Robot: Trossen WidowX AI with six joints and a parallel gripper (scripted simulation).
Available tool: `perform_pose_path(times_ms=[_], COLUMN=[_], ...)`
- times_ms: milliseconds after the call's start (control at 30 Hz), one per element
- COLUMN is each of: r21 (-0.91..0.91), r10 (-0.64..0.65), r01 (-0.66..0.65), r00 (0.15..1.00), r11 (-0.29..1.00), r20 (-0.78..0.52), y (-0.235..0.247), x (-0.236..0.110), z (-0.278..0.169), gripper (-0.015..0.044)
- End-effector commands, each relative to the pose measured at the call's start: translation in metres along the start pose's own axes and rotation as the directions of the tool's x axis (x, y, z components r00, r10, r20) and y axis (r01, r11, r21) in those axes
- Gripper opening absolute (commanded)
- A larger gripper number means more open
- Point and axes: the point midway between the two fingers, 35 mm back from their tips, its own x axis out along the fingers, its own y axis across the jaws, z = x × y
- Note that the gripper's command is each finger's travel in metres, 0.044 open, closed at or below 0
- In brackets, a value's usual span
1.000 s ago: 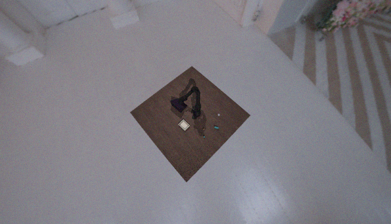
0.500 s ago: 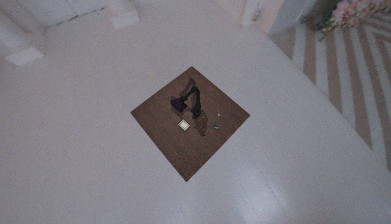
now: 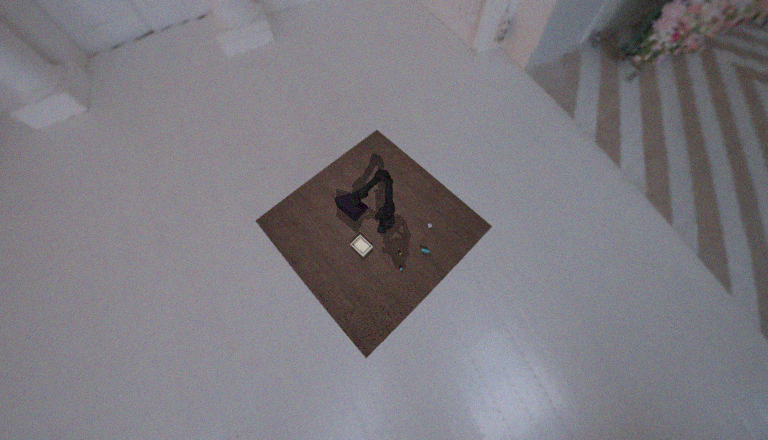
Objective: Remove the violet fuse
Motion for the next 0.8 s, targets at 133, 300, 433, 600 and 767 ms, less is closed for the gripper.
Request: perform_pose_path(times_ms=[133, 300, 433, 600, 767], r21=[-0.006, -0.005, -0.005, -0.005, -0.004], r10=[-0.001, -0.001, -0.001, -0.001, -0.001], r01=[0.001, 0.001, 0.001, 0.001, 0.001], r00=[1.000, 1.000, 1.000, 1.000, 1.000], r11=[1.000, 1.000, 1.000, 1.000, 1.000], r20=[-0.003, -0.003, -0.003, -0.002, -0.002], y=[0.000, 0.000, 0.000, 0.000, 0.000], x=[-0.004, -0.007, -0.009, -0.011, -0.014], z=[0.000, 0.000, 0.000, 0.000, 0.000], gripper=[0.0000, 0.0000, 0.0000, 0.0000, 0.0000])
